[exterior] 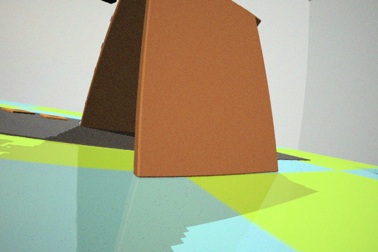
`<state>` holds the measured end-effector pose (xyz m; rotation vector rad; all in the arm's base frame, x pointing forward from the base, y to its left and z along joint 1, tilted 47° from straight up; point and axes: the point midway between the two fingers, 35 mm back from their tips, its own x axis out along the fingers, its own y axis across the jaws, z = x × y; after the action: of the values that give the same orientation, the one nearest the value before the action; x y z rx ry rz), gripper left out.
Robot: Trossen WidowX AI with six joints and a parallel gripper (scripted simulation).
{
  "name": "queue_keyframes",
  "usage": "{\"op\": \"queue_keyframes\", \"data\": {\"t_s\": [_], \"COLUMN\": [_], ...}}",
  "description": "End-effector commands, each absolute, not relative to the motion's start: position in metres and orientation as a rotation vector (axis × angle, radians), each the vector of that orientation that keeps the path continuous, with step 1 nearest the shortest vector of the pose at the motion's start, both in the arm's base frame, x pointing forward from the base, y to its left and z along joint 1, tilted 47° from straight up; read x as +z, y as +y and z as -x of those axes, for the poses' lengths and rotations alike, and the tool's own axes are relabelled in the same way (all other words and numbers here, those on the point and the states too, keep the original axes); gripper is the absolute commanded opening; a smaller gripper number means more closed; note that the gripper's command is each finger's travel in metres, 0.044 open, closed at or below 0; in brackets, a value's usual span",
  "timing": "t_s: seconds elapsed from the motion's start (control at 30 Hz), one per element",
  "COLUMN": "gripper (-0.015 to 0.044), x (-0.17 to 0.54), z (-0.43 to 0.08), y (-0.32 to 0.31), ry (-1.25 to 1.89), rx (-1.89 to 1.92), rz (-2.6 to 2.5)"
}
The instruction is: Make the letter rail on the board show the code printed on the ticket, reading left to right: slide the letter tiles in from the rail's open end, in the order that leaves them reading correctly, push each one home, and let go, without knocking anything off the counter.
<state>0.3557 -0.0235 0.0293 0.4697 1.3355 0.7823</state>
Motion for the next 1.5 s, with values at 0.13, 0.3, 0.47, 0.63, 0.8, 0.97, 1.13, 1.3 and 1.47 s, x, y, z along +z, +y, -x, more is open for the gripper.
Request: {"op": "queue_keyframes", "data": {"t_s": [0.13, 0.3, 0.47, 0.63, 0.8, 0.97, 1.13, 1.3, 1.47], "gripper": [0.0000, 0.0000, 0.0000, 0.0000, 0.0000, 0.0000, 0.0000, 0.0000, 0.0000], "x": [0.030, 0.031, 0.032, 0.033, 0.033, 0.034, 0.034, 0.036, 0.039], "z": [-0.354, -0.353, -0.353, -0.353, -0.352, -0.352, -0.352, -0.350, -0.345], "y": [-0.019, -0.018, -0.016, -0.015, -0.014, -0.013, -0.013, -0.022, -0.027], "ry": [1.338, 1.338, 1.338, 1.338, 1.338, 1.338, 1.338, 1.339, 1.339], "rx": [0.784, 0.784, 0.785, 0.785, 0.785, 0.785, 0.785, 0.784, 0.784], "rz": [-0.479, -0.479, -0.479, -0.479, -0.479, -0.479, -0.479, -0.479, -0.479]}}
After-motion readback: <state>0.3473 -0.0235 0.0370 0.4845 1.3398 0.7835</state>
